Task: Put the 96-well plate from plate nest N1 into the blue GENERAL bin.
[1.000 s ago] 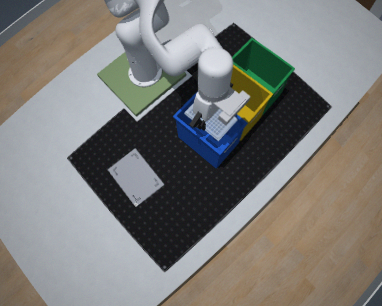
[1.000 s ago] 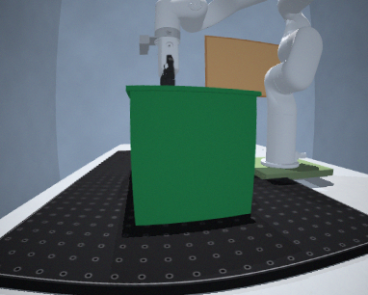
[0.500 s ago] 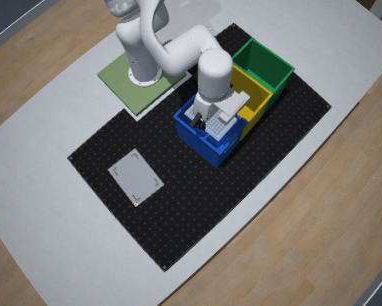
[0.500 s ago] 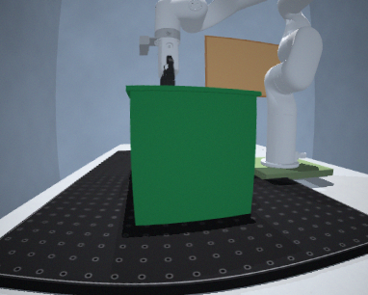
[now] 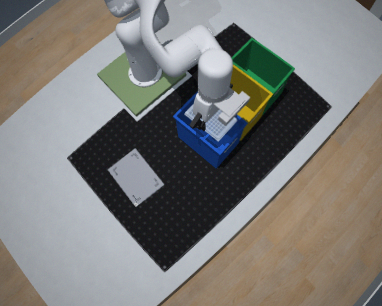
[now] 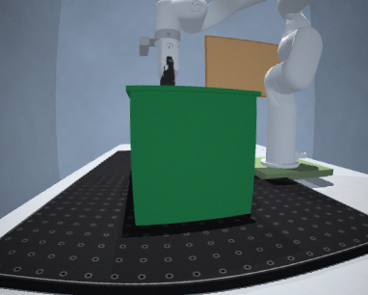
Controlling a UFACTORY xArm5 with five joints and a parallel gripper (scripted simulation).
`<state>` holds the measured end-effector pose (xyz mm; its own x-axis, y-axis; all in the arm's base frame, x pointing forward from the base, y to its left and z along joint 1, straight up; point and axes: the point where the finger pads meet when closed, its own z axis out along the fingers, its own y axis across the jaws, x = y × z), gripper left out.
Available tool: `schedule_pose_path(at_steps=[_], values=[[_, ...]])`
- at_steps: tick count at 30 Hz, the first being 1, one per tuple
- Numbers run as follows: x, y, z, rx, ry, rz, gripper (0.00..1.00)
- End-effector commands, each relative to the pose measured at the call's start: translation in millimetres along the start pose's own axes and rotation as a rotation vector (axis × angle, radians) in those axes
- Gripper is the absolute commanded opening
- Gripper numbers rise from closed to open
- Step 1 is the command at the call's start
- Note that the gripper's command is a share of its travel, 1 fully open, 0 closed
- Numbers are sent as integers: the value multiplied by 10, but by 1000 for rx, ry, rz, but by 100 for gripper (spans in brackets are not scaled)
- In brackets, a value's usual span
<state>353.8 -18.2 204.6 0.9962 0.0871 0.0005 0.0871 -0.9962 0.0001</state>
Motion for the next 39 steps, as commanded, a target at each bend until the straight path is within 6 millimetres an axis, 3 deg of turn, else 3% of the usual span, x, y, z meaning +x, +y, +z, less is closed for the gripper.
schedule_pose_path(at_steps=[1, 11, 12, 39], values=[[10, 1, -8, 0, 4, 0, 0], [10, 1, 6, 0, 4, 0, 0], [10, 1, 12, 0, 4, 0, 100], [10, 1, 12, 0, 4, 0, 100]])
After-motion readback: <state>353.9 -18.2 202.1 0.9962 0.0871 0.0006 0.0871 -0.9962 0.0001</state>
